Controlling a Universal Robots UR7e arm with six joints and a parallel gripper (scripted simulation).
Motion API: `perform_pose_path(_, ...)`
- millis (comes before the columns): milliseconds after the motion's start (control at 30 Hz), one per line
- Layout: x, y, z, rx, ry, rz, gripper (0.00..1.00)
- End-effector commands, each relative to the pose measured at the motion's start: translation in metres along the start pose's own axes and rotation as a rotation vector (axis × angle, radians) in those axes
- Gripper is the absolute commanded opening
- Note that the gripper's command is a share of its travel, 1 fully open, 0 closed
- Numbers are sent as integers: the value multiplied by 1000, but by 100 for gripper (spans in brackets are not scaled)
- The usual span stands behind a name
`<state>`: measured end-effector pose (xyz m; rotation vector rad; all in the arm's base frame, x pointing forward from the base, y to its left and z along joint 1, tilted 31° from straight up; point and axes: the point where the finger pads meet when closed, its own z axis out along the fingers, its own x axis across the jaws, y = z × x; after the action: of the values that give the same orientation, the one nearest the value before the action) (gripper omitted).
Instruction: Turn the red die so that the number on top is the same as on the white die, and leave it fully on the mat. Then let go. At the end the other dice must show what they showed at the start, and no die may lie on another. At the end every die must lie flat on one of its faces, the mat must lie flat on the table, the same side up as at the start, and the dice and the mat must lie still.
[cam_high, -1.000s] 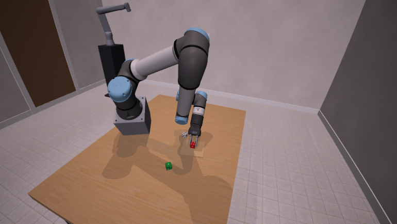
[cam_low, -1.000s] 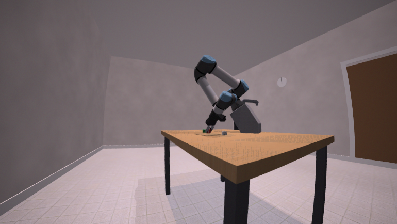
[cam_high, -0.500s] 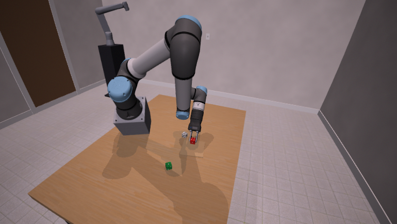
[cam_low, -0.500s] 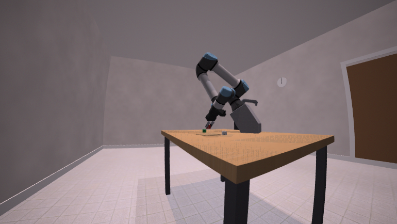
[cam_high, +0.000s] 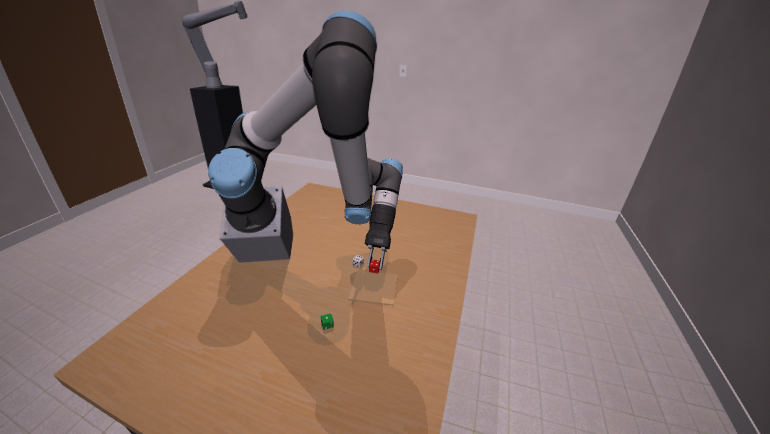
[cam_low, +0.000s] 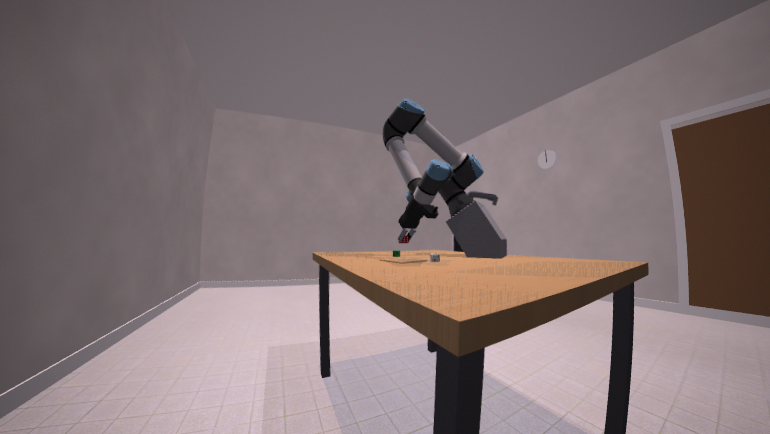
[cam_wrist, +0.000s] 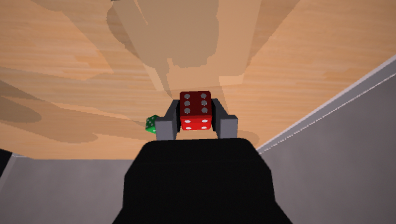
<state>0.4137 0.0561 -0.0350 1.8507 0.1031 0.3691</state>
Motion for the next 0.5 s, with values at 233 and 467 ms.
perform_pose_path(233, 0, 1, -2, -3, -4, 1, 57)
perform_pose_path(467, 0, 1, -2, 1, -6, 1, 57)
